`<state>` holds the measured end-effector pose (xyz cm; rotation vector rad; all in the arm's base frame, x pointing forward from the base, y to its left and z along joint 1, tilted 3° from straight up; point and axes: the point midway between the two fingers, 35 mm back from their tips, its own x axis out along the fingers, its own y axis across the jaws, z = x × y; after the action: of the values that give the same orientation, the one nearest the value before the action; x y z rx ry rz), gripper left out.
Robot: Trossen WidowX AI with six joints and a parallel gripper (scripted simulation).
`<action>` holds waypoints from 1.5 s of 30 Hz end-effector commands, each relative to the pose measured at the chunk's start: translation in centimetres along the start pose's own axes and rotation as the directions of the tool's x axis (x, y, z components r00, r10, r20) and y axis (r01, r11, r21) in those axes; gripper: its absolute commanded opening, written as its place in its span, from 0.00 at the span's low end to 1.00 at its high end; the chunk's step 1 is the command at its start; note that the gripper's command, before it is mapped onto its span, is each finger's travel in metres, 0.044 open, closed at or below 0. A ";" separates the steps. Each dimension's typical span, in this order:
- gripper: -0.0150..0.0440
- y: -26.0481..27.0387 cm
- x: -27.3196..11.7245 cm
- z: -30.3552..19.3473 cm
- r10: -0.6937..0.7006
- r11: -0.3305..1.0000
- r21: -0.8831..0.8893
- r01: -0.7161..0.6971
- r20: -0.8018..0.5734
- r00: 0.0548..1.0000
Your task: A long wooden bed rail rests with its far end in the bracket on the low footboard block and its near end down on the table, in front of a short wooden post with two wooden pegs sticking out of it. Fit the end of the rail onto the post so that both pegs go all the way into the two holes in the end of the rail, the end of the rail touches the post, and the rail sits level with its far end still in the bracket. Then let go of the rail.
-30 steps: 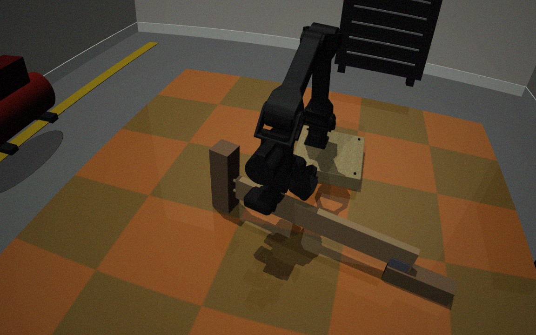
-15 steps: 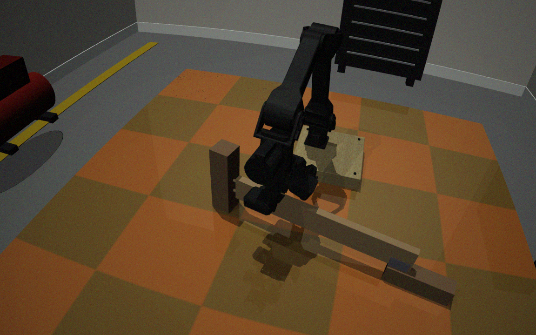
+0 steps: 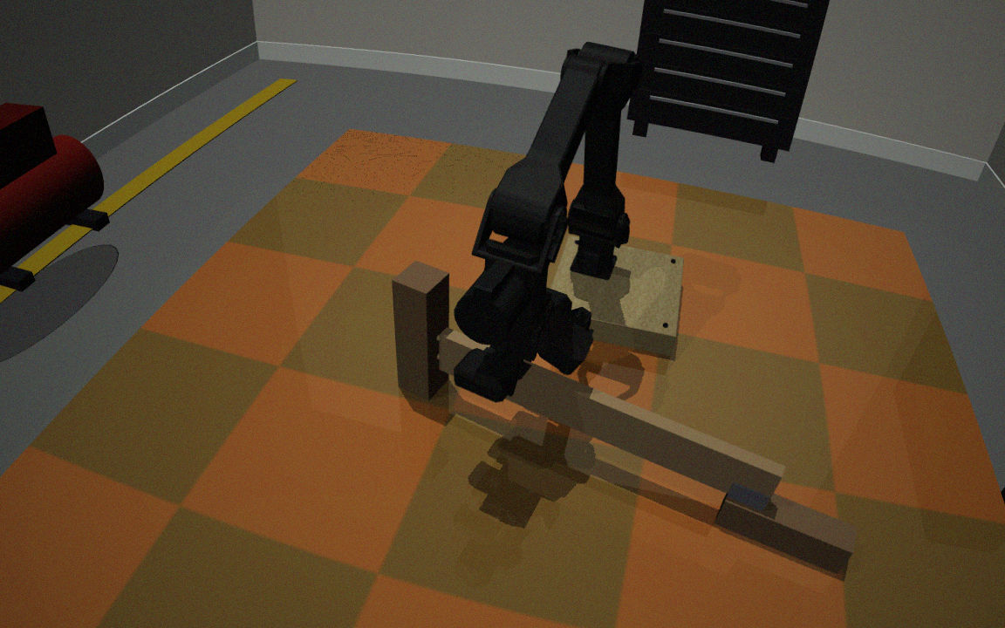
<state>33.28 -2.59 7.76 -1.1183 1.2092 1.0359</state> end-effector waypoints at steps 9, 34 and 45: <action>0.25 0.0 -0.2 -0.7 -0.004 1.000 0.002 0.004 -0.009 1.000; 0.74 0.0 0.0 -0.7 0.000 1.000 0.000 0.000 -0.002 1.000; 1.00 0.0 0.0 -0.7 0.000 1.000 0.000 0.000 -0.002 1.000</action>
<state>33.19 -3.29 7.78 -1.1195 1.2108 1.0355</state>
